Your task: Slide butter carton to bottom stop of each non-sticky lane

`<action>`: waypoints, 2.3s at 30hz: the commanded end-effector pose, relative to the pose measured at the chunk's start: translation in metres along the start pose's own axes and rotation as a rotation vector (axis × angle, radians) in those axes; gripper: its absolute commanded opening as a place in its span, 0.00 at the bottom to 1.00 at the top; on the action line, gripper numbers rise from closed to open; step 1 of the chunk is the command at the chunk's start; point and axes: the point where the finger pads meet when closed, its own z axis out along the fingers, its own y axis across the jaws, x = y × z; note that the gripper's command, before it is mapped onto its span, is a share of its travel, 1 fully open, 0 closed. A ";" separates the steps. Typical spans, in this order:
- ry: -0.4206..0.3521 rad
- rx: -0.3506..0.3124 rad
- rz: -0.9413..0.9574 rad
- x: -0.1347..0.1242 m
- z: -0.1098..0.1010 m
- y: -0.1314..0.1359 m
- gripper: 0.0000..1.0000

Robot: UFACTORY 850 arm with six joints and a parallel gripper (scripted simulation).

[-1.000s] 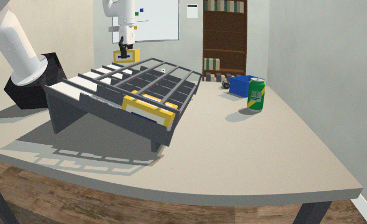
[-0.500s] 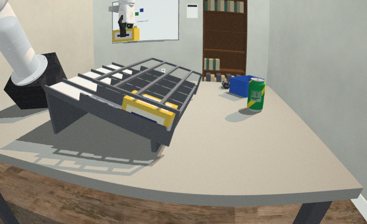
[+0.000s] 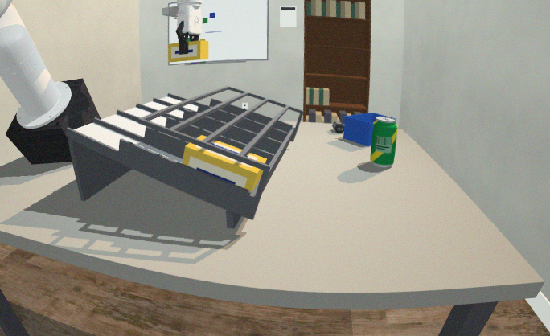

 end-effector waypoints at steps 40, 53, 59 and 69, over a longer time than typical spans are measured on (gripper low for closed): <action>-0.004 0.000 0.000 -0.076 -0.002 -0.393 0.00; -0.004 -0.001 0.000 -0.077 0.016 -0.393 0.00; -0.004 -0.001 0.000 -0.077 0.016 -0.393 0.00; -0.004 -0.001 0.002 -0.077 0.045 -0.393 0.00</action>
